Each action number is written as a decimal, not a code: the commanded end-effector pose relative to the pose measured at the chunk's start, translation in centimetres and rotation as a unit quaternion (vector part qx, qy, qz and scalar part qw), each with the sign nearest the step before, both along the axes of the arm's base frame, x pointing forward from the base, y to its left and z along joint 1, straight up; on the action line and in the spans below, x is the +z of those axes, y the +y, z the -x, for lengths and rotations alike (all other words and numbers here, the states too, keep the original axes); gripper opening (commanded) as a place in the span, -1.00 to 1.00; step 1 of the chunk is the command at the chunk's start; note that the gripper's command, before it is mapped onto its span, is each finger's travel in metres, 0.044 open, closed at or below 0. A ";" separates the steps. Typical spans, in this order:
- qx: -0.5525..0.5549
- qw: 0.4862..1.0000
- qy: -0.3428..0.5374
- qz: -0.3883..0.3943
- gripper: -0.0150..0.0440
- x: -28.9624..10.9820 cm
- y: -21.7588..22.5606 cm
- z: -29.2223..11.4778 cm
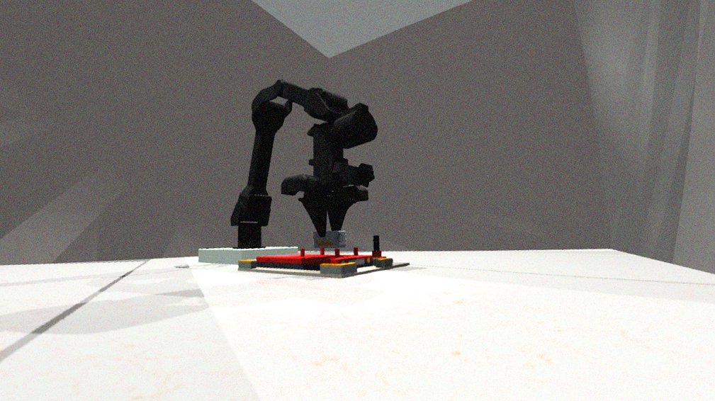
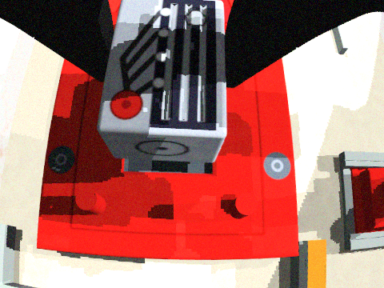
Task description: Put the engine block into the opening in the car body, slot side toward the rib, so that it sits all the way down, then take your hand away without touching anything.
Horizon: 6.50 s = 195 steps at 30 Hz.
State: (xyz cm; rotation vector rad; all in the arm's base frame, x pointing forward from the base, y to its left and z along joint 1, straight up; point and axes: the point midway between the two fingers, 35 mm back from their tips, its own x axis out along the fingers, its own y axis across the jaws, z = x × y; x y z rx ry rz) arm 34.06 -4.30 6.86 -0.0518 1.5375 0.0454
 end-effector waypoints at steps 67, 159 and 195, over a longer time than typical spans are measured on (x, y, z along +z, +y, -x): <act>0.009 1.000 0.000 0.001 0.04 -1.1 0.0 0.0; 0.013 1.000 0.000 0.001 1.00 -2.0 0.0 0.0; 0.012 1.000 0.000 0.001 -0.49 -0.6 0.0 0.2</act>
